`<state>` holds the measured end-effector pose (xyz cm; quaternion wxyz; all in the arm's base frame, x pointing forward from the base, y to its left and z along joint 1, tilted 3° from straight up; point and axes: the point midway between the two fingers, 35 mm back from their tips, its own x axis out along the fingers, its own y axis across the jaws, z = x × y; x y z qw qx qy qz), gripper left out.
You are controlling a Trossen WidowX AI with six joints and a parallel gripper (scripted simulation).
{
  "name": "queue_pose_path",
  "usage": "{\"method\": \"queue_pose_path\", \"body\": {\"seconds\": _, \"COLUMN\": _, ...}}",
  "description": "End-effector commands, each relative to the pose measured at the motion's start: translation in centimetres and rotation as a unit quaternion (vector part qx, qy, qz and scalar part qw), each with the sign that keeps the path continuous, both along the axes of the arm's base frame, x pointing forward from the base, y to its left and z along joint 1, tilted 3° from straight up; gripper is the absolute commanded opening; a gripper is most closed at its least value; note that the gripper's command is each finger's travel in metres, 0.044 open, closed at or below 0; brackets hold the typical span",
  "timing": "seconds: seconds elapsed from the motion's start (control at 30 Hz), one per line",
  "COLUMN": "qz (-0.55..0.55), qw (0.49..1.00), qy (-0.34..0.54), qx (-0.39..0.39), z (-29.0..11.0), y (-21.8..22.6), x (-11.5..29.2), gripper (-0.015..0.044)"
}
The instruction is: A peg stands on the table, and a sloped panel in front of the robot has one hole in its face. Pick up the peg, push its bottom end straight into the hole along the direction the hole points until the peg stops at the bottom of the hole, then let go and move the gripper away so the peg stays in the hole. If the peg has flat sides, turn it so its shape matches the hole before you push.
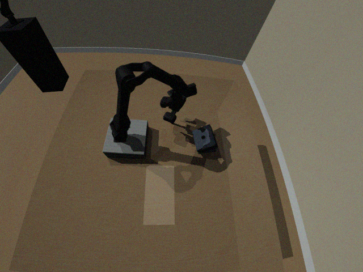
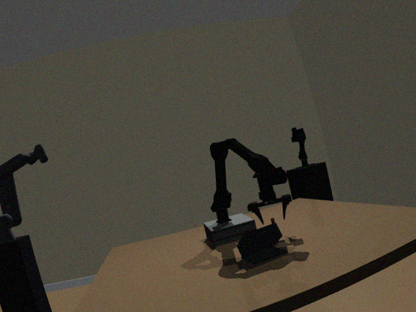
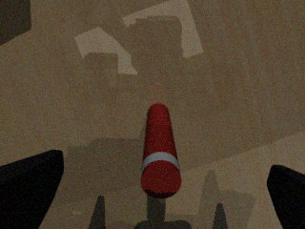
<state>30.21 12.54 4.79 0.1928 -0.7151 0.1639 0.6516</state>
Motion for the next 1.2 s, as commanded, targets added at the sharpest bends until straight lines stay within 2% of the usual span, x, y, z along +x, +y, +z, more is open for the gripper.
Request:
{"method": "queue_pose_path", "body": {"seconds": 0.0, "qz": 0.003, "qw": 1.000, "qy": 0.007, "qx": 0.000, "z": -1.0, "y": -0.1, "x": -0.3, "gripper": 0.0440}}
{"method": "queue_pose_path", "body": {"seconds": 0.57, "qz": 0.003, "qw": 1.000, "qy": 0.007, "qx": 0.000, "z": -2.7, "y": -0.1, "x": -0.3, "gripper": 0.0440}}
{"method": "queue_pose_path", "body": {"seconds": 1.07, "qz": 0.000, "qw": 1.000, "qy": 0.003, "qx": -0.001, "z": -2.4, "y": -0.1, "x": 0.0, "gripper": 0.0046}}
{"method": "queue_pose_path", "body": {"seconds": 1.17, "qz": 0.000, "qw": 1.000, "qy": 0.003, "qx": -0.001, "z": -2.4, "y": -0.1, "x": 0.0, "gripper": 0.0026}}
